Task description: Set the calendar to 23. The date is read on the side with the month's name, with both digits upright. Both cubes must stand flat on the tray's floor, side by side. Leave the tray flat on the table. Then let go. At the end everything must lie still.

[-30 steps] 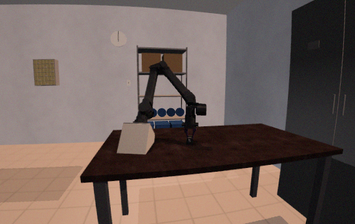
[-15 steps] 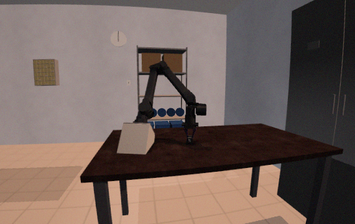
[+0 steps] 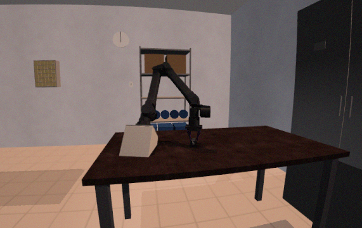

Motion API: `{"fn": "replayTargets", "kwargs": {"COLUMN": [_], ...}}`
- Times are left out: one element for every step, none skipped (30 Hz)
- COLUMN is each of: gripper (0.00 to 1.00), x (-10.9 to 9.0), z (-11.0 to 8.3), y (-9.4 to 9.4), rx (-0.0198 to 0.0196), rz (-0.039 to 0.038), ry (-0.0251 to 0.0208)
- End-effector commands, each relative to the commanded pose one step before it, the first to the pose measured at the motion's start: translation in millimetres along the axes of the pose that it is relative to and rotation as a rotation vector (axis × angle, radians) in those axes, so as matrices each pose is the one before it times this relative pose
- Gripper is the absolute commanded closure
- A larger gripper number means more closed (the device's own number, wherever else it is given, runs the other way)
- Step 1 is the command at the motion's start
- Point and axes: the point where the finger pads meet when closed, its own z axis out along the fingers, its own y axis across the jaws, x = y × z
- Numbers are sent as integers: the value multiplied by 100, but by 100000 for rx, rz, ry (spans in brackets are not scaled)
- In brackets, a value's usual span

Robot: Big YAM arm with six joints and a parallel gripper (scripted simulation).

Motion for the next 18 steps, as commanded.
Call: {"fn": "replayTargets", "kwargs": {"gripper": [58, 58, 54, 54, 54, 54, 54, 54, 54, 54, 54, 54, 54, 54, 54, 54, 54, 54], "x": [42, 0, 0, 0, 0, 0, 0, 0, 0, 0, 0, 0, 0, 5, 33, 84, 171, -181], "z": [241, 0, 0, 0, 0, 0, 0, 0, 0, 0, 0, 0, 0, -12, -82, -210, -384, -693], "y": [-316, 0, 0, 0, 0, 0, 0, 0, 0, 0, 0, 0, 0, -1, -5, -13, -238, -635], "rx": [13, 0, 0, 0, 0, 0, 0, 0, 0, 0, 0, 0, 0, -8, -50, -127, 585, 1941], "rz": [539, 0, 0, -10, 0, 0, 0, 0, 0, 0, 0, 0, 0, 20, 127, 322, -79, -1093], "ry": [-577, 0, 0, 0, 0, 0, 0, 0, 0, 0, 0, 0, 0, -2, -16, -44, -9, 189]}}
